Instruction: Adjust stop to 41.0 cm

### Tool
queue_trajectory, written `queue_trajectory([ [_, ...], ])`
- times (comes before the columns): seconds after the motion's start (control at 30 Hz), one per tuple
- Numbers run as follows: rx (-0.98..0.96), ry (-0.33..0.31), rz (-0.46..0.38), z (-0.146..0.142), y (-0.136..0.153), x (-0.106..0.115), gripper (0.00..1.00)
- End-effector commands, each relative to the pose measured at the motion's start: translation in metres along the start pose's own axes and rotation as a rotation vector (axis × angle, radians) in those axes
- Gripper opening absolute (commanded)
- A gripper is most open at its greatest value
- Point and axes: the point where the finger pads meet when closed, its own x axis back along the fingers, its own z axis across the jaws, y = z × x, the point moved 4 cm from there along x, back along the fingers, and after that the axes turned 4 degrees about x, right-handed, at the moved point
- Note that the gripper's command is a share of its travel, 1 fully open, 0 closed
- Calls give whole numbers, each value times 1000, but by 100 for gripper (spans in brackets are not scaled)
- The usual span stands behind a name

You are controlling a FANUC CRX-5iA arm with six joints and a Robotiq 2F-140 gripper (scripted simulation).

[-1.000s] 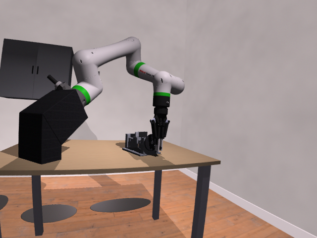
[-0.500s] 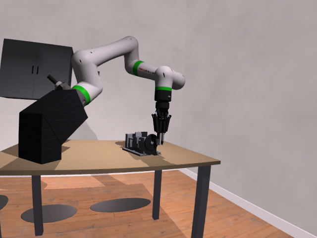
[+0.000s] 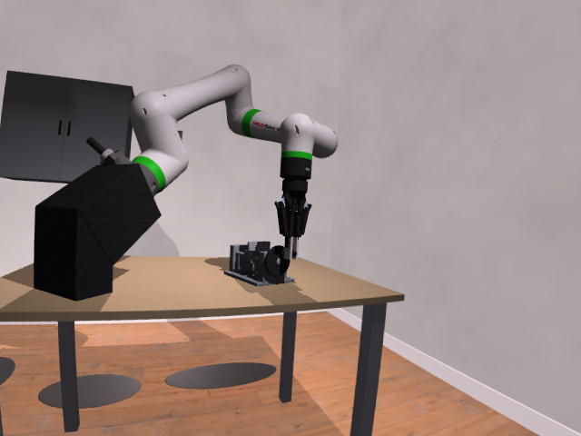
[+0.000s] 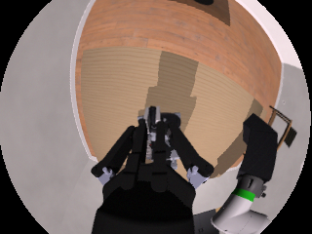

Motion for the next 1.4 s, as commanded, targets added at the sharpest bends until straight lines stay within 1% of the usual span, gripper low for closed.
queue_trajectory([
  [0.0,0,1,0,7,0,4,4],
  [0.1,0,1,0,9,0,5,4],
  [0.33,0,1,0,24,2,7,4],
  [0.6,0,1,0,39,3,1,4],
  [0.67,0,1,0,39,3,1,4],
  [1.0,0,1,0,53,4,-18,4],
  [1.17,0,1,0,54,4,-28,4],
  [1.23,0,1,0,54,4,-28,4],
  [1.37,0,1,0,53,4,-34,4],
])
